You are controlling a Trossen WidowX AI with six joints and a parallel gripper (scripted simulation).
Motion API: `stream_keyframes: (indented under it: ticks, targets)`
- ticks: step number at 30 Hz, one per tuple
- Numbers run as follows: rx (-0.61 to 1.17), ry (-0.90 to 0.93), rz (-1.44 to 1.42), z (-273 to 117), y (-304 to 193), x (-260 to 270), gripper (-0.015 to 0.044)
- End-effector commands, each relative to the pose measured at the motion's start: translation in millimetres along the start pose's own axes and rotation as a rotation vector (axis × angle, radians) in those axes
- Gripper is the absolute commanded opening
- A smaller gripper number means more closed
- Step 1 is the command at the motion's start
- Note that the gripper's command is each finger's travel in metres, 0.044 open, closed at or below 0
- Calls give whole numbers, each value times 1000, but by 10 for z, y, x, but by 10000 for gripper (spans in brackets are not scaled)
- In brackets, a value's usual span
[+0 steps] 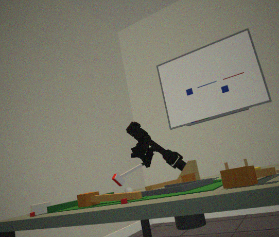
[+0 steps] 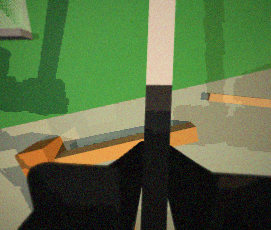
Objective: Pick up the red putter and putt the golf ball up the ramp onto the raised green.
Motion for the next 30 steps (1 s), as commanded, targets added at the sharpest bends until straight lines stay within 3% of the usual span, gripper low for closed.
stream_keyframes:
  ticks: [1,30]
  targets:
    - [-11,0,3,129,1,-15,0]
    - [-1,-2,4,506,-6,-18,0]
Point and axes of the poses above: the point midway between the two fingers, 35 mm back from their tips, its own z axis out along the fingers, its own x axis across the jaws, y = z × x, the point moved 6 cm from there along -z, back along the fingers, and after that the axes turned 3 degrees about z, right-handed, at the moved point
